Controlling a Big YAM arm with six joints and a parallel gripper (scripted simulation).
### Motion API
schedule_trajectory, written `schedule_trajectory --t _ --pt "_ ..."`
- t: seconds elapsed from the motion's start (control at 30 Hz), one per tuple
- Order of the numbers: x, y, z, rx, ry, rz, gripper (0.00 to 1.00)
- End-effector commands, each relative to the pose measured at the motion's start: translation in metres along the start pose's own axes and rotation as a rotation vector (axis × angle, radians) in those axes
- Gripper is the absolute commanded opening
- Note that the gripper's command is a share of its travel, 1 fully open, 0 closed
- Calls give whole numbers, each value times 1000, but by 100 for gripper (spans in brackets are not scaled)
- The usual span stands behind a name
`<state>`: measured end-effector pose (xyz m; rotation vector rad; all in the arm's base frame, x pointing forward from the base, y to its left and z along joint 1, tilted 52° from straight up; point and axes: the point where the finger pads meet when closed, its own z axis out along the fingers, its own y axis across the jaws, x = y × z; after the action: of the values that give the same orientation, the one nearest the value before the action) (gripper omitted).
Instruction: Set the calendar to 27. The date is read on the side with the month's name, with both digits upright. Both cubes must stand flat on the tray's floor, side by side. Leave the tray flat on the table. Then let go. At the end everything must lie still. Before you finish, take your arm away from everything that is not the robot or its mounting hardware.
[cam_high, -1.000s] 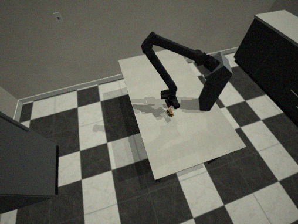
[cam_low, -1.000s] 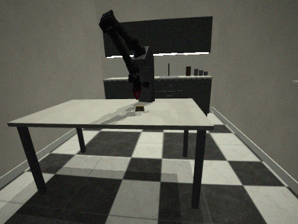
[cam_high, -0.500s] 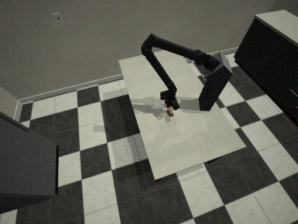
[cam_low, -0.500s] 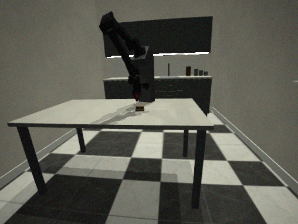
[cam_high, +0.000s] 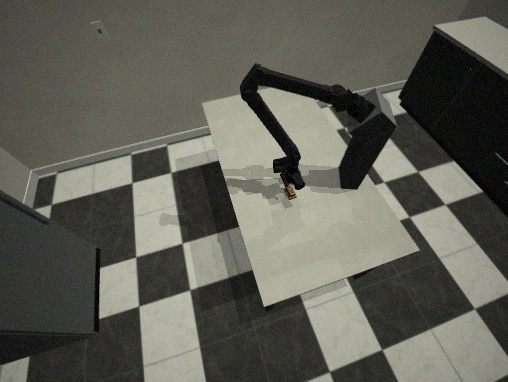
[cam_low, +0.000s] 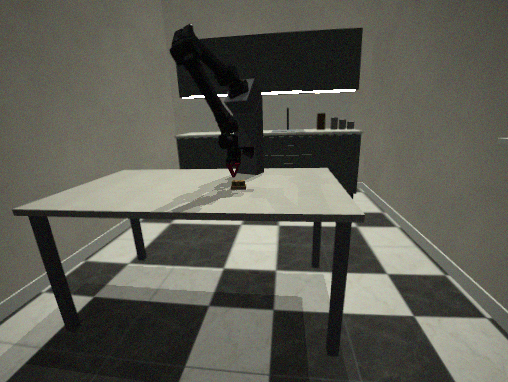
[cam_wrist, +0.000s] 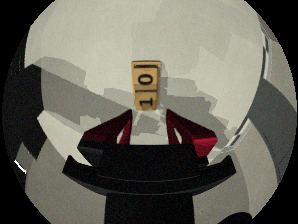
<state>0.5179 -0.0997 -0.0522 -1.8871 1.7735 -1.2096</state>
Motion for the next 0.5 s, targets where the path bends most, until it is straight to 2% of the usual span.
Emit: schedule_trajectory --t 0.0,0.07,0.47 --pt "-3 12 3 -19 -10 -16 46" --pt "0 8 8 -8 -4 -11 46" --pt "0 9 18 -12 -4 -10 46"
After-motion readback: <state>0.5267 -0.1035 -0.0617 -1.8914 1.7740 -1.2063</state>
